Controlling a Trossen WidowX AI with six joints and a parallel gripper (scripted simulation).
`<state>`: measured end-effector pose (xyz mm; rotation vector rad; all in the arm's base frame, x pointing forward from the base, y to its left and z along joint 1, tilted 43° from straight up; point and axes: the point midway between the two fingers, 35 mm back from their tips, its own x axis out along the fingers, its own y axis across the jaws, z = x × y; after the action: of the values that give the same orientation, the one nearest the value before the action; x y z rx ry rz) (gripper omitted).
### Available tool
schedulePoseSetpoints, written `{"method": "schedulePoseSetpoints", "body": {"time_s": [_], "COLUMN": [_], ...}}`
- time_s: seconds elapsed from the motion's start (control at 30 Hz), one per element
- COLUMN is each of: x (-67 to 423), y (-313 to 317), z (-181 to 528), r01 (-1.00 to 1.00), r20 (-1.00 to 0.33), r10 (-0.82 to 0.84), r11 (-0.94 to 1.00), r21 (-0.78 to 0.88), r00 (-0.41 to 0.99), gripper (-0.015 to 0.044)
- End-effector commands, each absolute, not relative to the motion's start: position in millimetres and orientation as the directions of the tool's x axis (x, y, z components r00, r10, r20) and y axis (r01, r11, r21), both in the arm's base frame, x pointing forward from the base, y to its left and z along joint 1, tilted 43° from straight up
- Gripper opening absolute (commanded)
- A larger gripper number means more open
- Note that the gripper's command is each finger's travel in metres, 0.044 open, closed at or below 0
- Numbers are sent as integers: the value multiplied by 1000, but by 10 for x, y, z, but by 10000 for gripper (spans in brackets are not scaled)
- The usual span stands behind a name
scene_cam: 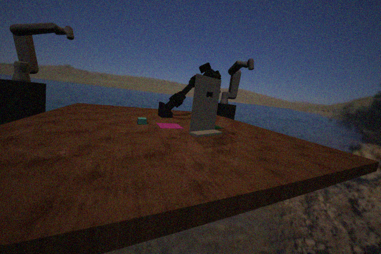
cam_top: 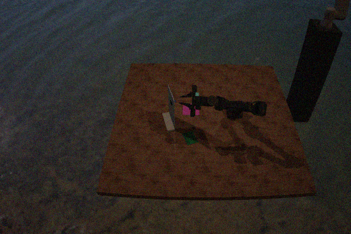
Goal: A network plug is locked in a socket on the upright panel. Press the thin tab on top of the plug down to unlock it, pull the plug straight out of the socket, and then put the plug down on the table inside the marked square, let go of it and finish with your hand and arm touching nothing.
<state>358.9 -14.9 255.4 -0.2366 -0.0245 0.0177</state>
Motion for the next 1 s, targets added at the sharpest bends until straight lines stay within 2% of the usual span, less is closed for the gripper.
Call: {"method": "schedulePoseSetpoints", "body": {"time_s": [0.0, 0.47, 0.97], "x": [3653, 3661, 3442], "y": [-179, -273, -326], "z": [2308, 1723, 1217], "r01": [-28, -45, -61], "r20": [8, 1, -8], "r10": [32, 52, 74], "r11": [953, 870, 740], "r21": [-301, -491, -669], "r00": [999, 999, 997], "gripper": [156, 156, 156]}}
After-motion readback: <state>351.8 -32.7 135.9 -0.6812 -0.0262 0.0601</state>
